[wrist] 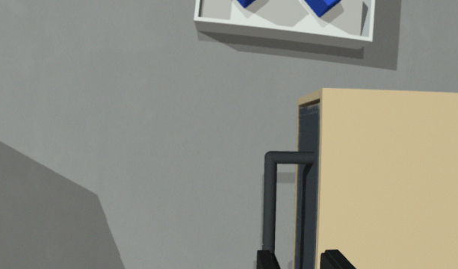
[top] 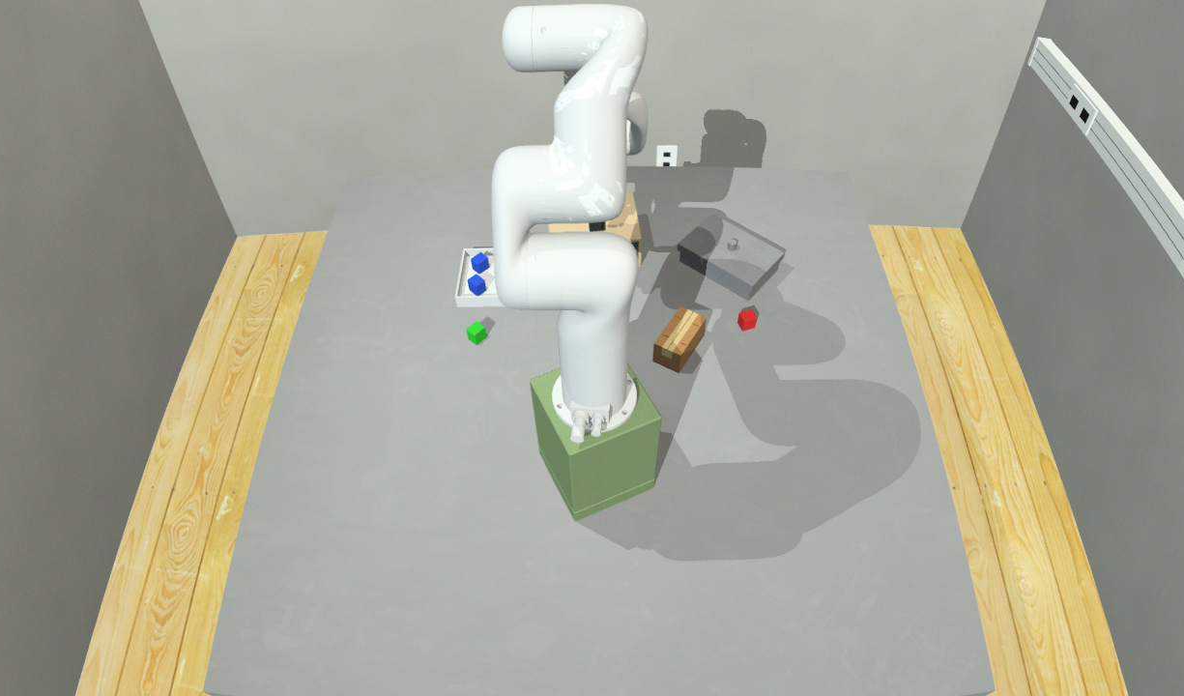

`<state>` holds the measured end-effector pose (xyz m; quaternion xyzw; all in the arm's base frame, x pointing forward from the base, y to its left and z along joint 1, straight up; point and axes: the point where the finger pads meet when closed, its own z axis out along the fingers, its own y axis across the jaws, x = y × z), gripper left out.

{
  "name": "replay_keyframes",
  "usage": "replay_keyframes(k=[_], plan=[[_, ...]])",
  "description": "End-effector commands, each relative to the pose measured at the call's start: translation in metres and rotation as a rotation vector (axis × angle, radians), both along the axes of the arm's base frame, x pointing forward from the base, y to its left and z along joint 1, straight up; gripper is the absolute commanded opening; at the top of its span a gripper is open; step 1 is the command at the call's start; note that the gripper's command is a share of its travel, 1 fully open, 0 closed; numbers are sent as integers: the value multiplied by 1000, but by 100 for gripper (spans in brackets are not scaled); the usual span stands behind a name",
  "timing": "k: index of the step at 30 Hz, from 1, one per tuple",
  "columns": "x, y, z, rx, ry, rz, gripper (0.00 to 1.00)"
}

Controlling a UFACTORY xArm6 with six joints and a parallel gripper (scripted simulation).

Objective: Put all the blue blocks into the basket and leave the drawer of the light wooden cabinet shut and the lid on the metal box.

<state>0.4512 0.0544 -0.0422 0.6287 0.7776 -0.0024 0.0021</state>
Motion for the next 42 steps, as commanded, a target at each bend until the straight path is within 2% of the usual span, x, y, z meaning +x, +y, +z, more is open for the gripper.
replay_keyframes(k=[1,13,15,17,19,22,42], plan=[[1,0,8,0,-3,0,24],[1,0,13,0,-3,0,24],[-10,-1,20,0,-3,0,24],[-31,-3,32,0,-3,0,24],[-31,-3,32,0,-3,0,24],[-53,-5,42,0,-3,0,24],[-54,-5,42,0,-3,0,24]])
